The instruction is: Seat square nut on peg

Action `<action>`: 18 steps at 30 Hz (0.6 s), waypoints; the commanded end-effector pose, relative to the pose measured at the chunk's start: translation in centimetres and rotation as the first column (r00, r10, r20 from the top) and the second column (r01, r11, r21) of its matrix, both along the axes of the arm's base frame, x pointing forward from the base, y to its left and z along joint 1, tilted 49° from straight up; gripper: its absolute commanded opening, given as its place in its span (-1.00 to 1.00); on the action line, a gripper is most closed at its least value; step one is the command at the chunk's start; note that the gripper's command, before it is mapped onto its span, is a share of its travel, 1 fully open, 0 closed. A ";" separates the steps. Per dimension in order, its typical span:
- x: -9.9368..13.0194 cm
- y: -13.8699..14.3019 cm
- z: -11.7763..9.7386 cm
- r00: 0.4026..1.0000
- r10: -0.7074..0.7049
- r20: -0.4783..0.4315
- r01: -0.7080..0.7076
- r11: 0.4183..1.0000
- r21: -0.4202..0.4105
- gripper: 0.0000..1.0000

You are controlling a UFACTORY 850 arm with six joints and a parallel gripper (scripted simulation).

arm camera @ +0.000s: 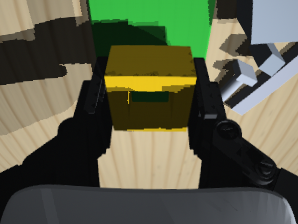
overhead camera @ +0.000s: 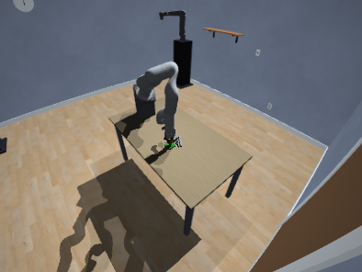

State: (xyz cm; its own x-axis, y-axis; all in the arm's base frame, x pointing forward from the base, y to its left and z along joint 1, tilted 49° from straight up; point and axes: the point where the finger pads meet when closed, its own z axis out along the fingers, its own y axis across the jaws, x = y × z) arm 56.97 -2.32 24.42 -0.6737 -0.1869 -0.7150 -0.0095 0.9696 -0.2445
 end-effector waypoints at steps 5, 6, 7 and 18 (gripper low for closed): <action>1.5 -0.3 -1.4 1.000 0.001 0.000 -0.001 1.000 0.001 -1.00; 1.7 -0.3 -1.6 1.000 0.001 0.000 -0.001 1.000 0.001 -1.00; 1.9 -0.4 -1.8 1.000 0.001 0.000 -0.001 1.000 0.002 -1.00; 2.6 -0.5 -2.6 1.000 0.001 0.000 -0.001 1.000 0.003 -1.00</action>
